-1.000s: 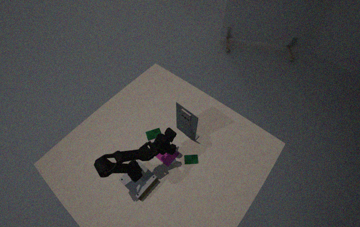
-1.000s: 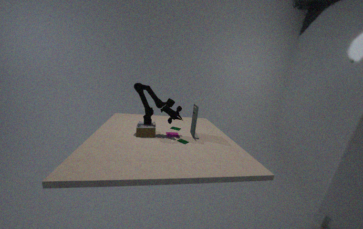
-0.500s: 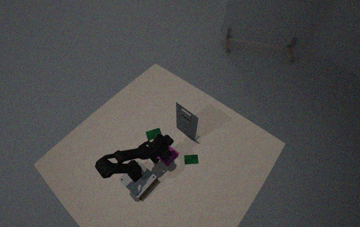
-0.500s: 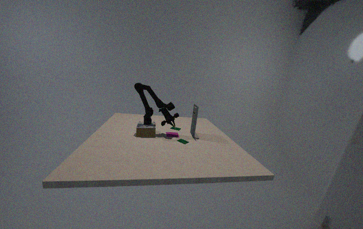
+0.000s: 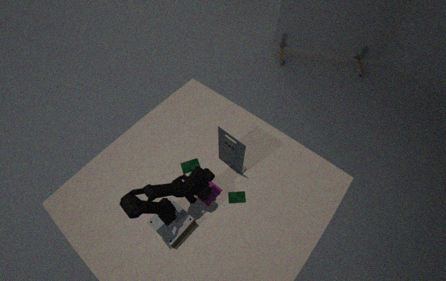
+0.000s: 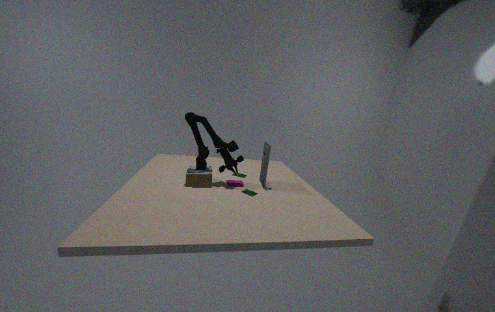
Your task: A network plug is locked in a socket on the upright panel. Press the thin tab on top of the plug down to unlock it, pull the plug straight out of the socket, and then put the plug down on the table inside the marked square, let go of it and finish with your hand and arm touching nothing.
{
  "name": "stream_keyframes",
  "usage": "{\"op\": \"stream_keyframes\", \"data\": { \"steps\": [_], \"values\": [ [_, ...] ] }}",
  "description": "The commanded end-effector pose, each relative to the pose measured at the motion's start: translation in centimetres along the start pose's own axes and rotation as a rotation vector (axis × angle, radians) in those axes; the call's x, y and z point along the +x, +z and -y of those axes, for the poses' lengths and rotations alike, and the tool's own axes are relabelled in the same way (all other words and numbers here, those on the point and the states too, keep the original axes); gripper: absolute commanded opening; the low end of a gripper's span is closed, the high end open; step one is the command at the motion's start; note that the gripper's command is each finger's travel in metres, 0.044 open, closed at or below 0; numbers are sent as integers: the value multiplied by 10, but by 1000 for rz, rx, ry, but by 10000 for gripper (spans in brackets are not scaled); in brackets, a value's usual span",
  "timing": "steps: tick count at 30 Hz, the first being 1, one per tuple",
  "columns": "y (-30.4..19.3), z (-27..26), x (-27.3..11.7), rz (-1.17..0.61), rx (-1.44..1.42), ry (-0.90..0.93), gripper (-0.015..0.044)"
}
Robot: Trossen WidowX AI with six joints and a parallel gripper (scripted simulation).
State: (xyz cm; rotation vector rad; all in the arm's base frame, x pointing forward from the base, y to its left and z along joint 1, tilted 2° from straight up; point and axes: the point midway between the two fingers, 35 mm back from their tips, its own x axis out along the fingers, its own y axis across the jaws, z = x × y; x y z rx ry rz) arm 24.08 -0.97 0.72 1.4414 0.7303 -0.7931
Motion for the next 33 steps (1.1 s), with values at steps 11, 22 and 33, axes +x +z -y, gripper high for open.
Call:
{"op": "stream_keyframes", "data": {
  "steps": [11,22,33],
  "values": [
    [0,6,10,3,3,-2,0],
    [0,10,17,3,3,-2,0],
    [0,15,24,3,3,-2,0]
  ]
}}
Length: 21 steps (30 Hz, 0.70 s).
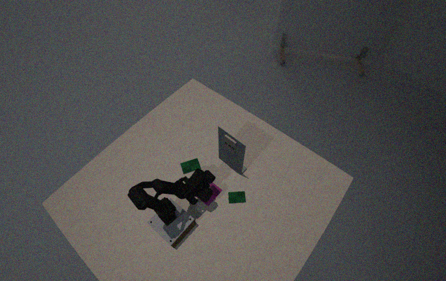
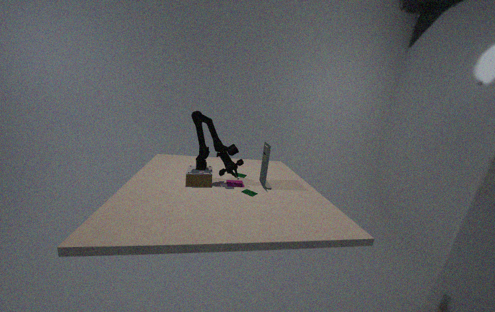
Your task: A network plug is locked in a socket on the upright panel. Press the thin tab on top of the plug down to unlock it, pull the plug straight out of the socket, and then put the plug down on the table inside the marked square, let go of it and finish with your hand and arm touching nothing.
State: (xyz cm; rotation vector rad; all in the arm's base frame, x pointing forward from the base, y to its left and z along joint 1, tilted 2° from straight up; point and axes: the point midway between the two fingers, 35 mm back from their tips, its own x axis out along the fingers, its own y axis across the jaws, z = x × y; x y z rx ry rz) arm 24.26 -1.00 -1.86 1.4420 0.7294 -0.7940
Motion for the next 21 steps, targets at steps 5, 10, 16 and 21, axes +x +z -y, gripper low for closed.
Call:
{"op": "stream_keyframes", "data": {
  "steps": [5,10,16,21],
  "values": [
    [0,5,5,2,2,-3,0],
    [0,7,7,2,2,-3,0],
    [0,10,10,2,2,-3,0],
    [0,13,13,2,2,-3,0]
  ]
}}
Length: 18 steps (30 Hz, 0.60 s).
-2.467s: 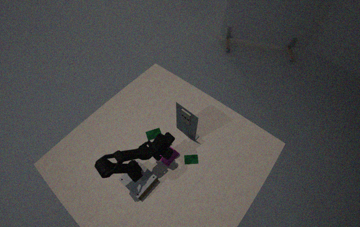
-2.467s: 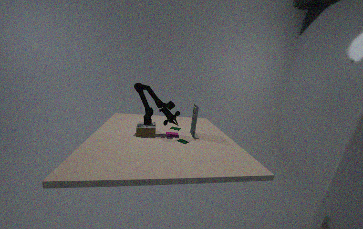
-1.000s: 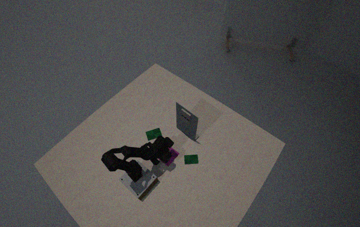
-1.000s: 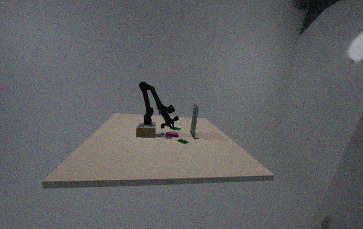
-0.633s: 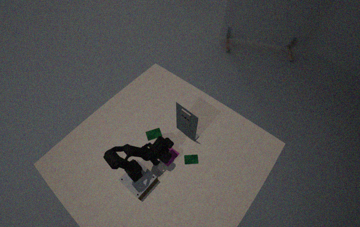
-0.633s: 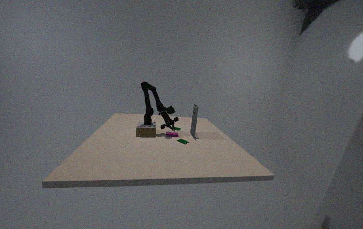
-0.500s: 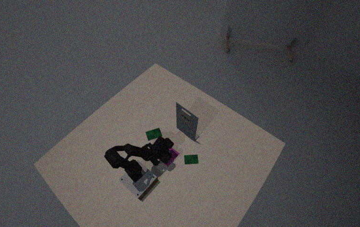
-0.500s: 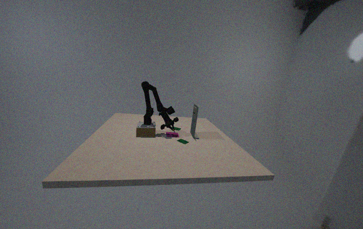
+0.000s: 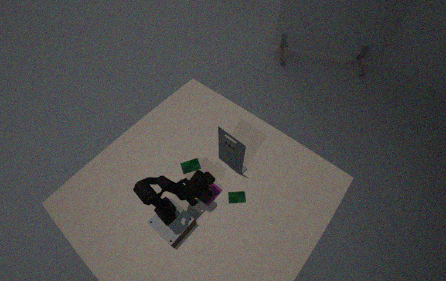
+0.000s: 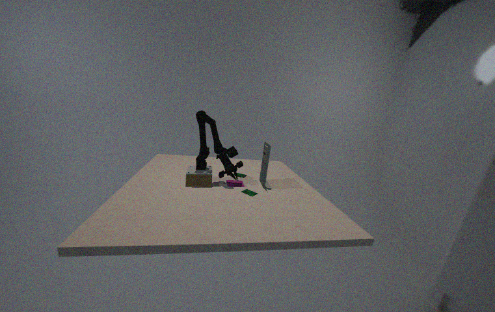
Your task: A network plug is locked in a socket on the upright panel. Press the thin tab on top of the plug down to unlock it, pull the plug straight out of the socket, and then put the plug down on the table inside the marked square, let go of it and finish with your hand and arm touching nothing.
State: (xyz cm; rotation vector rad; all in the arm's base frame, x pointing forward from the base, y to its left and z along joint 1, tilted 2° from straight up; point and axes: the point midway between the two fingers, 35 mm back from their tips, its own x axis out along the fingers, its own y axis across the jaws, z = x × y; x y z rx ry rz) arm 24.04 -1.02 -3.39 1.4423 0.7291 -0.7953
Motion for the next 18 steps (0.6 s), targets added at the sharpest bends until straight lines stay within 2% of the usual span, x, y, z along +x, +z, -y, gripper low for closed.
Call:
{"op": "stream_keyframes", "data": {
  "steps": [1,18],
  "values": [
    [0,3,2,2,1,-3,0],
    [0,11,8,2,1,-3,0]
  ]
}}
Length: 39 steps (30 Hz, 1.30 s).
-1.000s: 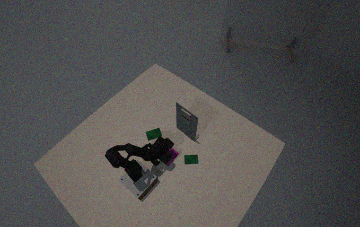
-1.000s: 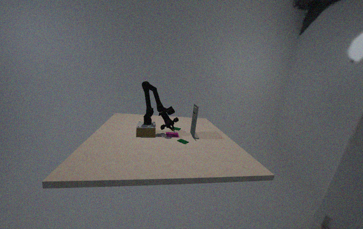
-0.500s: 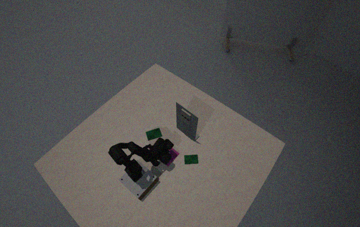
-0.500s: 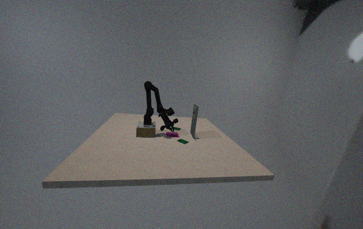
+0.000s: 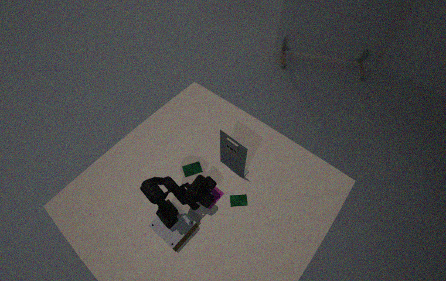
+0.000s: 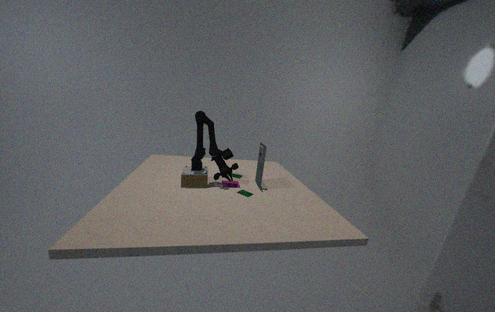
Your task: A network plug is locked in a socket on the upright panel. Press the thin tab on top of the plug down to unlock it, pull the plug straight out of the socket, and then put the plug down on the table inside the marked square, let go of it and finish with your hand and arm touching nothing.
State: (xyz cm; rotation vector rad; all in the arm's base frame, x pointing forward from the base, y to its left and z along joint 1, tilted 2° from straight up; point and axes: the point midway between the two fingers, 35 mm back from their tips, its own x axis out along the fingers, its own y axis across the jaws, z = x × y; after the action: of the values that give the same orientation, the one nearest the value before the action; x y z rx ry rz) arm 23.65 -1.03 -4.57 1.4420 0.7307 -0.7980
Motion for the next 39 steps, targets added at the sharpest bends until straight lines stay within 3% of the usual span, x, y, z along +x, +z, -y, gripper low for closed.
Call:
{"op": "stream_keyframes", "data": {
  "steps": [1,17,23,39],
  "values": [
    [0,1,1,1,1,0,0],
    [0,2,3,0,-1,0,0],
    [0,2,3,0,-1,0,156],
    [0,1,-2,0,0,0,156]
  ]
}}
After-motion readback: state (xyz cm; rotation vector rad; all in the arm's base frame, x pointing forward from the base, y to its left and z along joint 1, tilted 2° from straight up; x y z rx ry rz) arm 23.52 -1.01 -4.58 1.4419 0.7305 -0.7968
